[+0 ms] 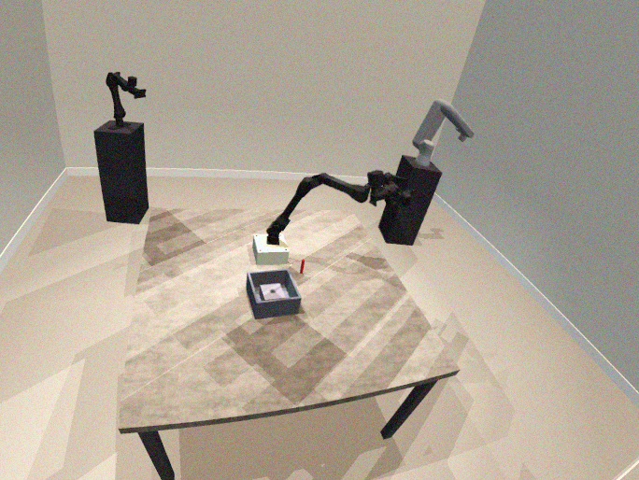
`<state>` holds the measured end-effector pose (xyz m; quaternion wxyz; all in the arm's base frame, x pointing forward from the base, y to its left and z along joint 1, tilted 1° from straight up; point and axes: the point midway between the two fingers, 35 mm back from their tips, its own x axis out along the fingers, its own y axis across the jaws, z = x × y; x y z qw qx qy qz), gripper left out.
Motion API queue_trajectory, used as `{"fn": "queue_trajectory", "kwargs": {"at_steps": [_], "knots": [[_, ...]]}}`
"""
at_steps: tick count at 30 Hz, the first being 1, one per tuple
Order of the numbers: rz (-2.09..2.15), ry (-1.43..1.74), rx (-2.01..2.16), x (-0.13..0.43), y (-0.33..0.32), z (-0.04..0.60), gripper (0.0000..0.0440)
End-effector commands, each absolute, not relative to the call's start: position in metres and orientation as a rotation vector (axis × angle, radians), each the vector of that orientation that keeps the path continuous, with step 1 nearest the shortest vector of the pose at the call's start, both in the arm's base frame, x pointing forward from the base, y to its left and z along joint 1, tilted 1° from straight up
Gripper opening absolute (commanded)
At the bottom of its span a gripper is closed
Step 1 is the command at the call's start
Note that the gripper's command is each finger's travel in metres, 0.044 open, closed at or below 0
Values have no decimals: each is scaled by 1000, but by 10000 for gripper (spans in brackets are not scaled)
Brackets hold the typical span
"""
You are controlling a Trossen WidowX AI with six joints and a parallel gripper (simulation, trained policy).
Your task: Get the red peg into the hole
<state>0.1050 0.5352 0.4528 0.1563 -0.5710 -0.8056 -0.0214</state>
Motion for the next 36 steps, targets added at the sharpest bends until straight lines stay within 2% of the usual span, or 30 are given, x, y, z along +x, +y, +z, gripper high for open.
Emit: {"fn": "queue_trajectory", "kwargs": {"at_steps": [1,4,20,36], "knots": [[-22,-2282,-1638,109,534,453,416],[101,-2216,-1645,118,532,450,440],[659,-1773,-1622,176,510,422,440],[1032,-1232,-1500,221,478,385,440]]}}
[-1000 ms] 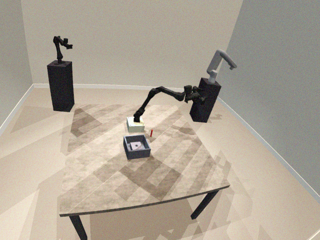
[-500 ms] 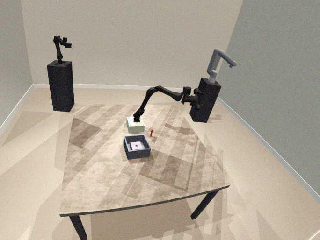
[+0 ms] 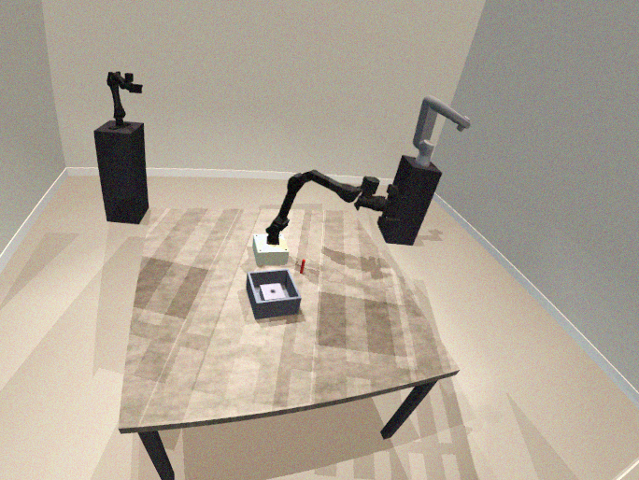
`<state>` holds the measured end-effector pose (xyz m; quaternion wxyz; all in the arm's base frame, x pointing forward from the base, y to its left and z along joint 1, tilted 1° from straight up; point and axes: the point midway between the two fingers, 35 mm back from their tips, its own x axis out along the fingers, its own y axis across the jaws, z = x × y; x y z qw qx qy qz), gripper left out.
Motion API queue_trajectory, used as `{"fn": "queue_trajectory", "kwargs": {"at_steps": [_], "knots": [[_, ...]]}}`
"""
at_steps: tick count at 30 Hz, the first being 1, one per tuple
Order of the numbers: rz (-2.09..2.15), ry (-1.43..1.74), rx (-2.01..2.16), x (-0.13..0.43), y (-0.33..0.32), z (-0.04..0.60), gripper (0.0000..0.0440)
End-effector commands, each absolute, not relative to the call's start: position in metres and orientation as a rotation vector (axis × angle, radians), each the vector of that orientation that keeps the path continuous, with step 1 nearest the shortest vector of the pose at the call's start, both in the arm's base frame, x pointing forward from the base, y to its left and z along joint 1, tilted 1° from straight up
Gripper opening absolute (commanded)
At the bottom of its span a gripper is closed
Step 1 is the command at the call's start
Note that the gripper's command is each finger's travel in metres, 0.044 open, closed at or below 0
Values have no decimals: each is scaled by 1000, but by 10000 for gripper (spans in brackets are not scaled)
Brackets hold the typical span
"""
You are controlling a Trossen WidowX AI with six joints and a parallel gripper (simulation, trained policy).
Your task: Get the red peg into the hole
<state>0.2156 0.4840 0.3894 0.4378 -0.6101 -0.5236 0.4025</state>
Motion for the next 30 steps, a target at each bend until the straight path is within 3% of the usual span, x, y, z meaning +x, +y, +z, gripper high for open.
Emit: {"fn": "queue_trajectory", "kwargs": {"at_steps": [1,30], "knots": [[1049,-1196,-1489,223,476,382,440],[1233,-159,-1092,271,390,301,440]]}}
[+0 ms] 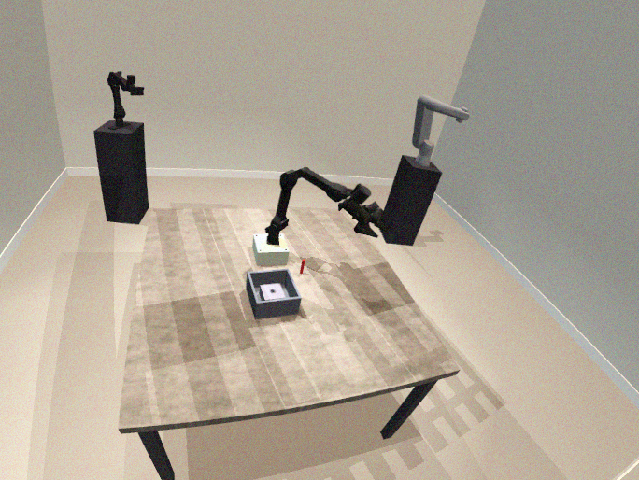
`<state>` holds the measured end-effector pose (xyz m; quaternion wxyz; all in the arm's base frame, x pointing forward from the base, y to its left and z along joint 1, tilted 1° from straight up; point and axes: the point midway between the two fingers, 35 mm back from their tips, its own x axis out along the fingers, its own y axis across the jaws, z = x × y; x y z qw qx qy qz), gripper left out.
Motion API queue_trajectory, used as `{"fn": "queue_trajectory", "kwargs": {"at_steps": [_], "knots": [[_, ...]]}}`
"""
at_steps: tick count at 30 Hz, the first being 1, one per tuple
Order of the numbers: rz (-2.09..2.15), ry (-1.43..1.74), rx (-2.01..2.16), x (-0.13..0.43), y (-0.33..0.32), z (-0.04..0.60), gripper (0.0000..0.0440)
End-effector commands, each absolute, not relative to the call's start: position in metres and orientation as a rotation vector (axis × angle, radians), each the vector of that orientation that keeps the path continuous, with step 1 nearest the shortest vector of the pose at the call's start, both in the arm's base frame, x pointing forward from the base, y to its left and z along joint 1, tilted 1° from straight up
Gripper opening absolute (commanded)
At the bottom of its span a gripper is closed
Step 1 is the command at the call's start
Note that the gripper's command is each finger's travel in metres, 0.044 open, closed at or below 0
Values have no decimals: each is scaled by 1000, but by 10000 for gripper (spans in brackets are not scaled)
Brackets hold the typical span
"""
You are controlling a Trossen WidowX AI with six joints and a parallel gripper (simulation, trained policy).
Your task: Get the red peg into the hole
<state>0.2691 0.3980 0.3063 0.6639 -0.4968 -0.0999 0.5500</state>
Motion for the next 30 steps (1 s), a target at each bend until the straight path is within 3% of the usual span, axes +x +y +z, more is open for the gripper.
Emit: {"fn": "queue_trajectory", "kwargs": {"at_steps": [1,30], "knots": [[1229,-125,-1075,272,386,298,440],[903,750,-529,267,284,220,440]]}}
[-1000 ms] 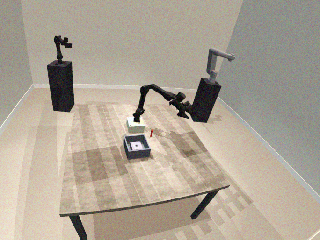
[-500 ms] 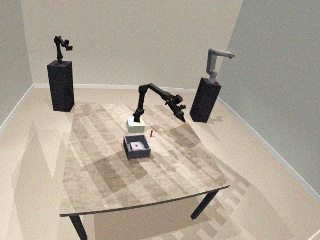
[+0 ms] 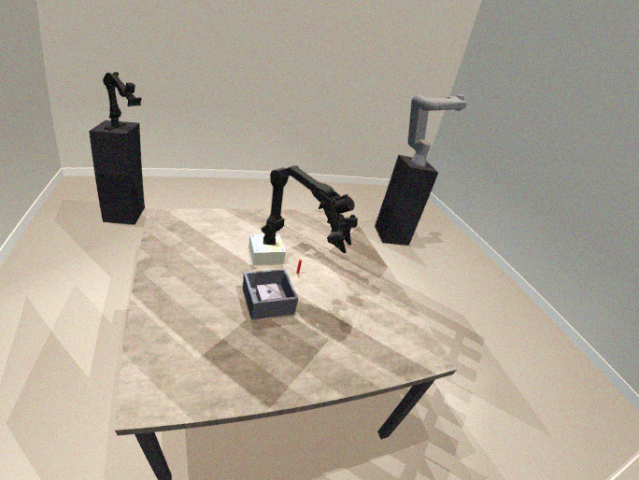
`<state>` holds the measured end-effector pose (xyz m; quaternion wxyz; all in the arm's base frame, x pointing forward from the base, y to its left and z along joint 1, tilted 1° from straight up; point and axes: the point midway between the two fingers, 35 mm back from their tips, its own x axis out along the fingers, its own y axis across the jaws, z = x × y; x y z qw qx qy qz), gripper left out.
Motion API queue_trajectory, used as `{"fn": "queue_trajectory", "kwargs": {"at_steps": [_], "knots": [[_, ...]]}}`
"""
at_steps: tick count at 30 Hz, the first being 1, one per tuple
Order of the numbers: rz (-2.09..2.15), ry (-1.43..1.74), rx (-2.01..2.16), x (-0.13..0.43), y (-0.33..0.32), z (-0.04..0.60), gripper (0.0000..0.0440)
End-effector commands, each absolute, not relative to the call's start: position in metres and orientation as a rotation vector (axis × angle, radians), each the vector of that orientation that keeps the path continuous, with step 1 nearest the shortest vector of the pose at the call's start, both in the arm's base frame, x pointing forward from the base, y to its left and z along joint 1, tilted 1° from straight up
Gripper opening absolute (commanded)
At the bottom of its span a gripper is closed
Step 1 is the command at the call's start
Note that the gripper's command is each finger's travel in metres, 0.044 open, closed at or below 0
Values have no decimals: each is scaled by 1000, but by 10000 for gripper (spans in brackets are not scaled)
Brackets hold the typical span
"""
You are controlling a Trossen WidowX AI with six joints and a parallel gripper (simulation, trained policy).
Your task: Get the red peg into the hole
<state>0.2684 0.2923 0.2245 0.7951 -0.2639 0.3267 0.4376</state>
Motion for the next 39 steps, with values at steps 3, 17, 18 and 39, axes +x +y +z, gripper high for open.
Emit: {"fn": "queue_trajectory", "kwargs": {"at_steps": [3,17,18,39], "knots": [[848,826,-468,263,274,212,440],[548,1142,-183,239,232,177,440],[523,1162,-163,237,229,175,440],[-85,1495,197,180,177,122,440]]}}
